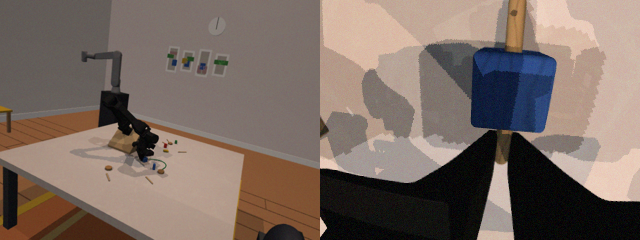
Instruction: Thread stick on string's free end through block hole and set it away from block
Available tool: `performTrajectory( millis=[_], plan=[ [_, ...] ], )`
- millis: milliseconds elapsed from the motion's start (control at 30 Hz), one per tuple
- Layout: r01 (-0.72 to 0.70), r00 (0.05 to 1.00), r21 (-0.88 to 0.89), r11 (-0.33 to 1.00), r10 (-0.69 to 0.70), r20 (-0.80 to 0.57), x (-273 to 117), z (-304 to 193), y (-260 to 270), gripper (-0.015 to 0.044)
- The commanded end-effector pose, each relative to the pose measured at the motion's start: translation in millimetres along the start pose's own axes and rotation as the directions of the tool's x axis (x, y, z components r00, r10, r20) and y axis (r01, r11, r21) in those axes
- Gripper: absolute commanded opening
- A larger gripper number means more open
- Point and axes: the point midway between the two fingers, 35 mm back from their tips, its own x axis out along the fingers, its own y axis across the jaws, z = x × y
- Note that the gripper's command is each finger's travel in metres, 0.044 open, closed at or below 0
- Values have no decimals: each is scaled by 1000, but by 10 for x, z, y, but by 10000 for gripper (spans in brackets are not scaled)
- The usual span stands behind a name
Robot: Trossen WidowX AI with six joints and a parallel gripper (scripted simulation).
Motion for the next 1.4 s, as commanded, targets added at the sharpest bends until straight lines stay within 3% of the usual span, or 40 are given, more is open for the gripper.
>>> performTrajectory(
  millis=[0,167,1367],
  plan=[
    [-1,1000,-4,1000,1,31,9,-11,-1,0],
    [-7,994,-11,1000,9,108,30,-19,-7,0],
    [-36,993,-16,999,37,108,10,-290,-42,0]
  ],
)
